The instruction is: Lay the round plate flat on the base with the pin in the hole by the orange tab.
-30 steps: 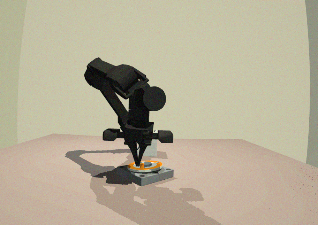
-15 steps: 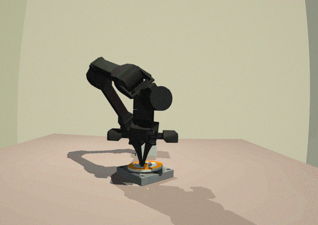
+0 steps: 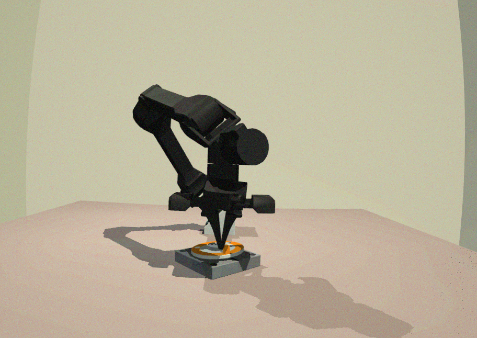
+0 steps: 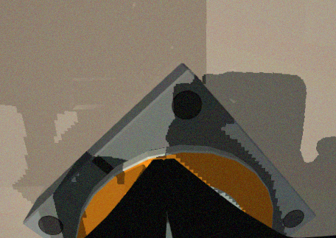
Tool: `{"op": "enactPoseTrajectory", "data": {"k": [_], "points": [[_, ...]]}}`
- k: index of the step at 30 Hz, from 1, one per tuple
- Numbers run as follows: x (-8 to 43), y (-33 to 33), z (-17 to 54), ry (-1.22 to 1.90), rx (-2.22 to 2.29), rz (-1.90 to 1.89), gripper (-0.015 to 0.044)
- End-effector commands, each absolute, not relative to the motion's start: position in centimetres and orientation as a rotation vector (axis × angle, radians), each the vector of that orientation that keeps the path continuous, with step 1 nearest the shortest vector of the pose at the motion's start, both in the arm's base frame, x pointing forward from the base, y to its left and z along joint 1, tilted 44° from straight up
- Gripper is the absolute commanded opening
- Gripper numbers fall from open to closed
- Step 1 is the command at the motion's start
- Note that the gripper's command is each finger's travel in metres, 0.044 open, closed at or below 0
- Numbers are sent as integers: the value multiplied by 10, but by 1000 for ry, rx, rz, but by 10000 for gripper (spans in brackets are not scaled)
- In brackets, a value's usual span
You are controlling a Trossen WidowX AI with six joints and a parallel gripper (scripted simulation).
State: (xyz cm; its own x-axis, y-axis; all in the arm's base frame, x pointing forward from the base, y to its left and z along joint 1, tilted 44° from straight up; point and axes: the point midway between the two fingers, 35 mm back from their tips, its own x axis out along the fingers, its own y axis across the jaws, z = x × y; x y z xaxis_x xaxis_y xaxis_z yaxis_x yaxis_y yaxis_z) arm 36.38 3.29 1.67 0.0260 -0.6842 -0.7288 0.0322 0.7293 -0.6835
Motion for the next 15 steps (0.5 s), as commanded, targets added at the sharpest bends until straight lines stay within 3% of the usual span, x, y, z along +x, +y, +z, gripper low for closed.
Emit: {"op": "enactPoseTrajectory", "data": {"k": [1,15], "points": [[362,36,10,1465,-569,-602,0],[358,45,4,1465,-569,-602,0]]}}
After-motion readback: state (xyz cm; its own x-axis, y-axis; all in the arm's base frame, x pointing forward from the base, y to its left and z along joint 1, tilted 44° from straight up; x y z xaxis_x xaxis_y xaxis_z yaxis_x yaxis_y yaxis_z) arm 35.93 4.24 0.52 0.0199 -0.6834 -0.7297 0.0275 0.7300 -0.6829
